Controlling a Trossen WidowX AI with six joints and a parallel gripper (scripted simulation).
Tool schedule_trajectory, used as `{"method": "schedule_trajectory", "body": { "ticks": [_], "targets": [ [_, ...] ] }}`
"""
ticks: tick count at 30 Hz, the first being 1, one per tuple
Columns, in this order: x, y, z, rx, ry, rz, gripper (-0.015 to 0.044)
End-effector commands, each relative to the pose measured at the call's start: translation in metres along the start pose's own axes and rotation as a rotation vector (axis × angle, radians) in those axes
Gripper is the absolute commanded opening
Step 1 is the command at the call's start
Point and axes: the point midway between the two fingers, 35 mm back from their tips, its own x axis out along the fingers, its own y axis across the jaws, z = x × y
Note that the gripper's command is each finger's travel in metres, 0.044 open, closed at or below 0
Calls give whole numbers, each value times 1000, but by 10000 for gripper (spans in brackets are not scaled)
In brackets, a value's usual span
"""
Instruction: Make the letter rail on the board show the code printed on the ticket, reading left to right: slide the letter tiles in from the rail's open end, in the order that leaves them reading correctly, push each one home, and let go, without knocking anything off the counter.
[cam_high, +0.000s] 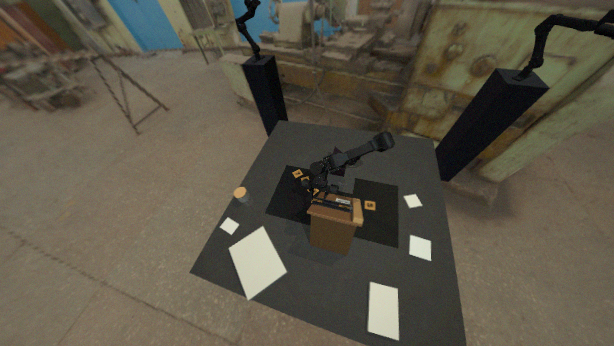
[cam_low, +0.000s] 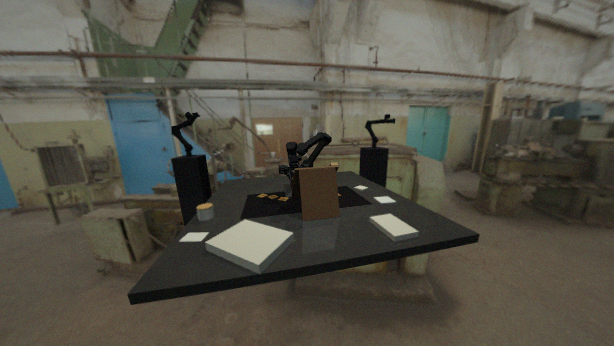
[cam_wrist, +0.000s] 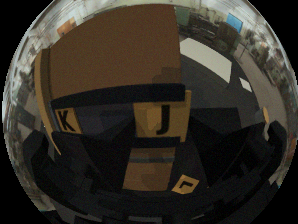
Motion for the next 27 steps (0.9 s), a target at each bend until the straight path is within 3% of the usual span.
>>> {"method": "schedule_trajectory", "body": {
  "ticks": [1, 27],
  "targets": [
    [-1, 3, 2, -5, -6, -5, 0],
    [-2, 18, 3, -4, -6, -4, 0]
  ]
}}
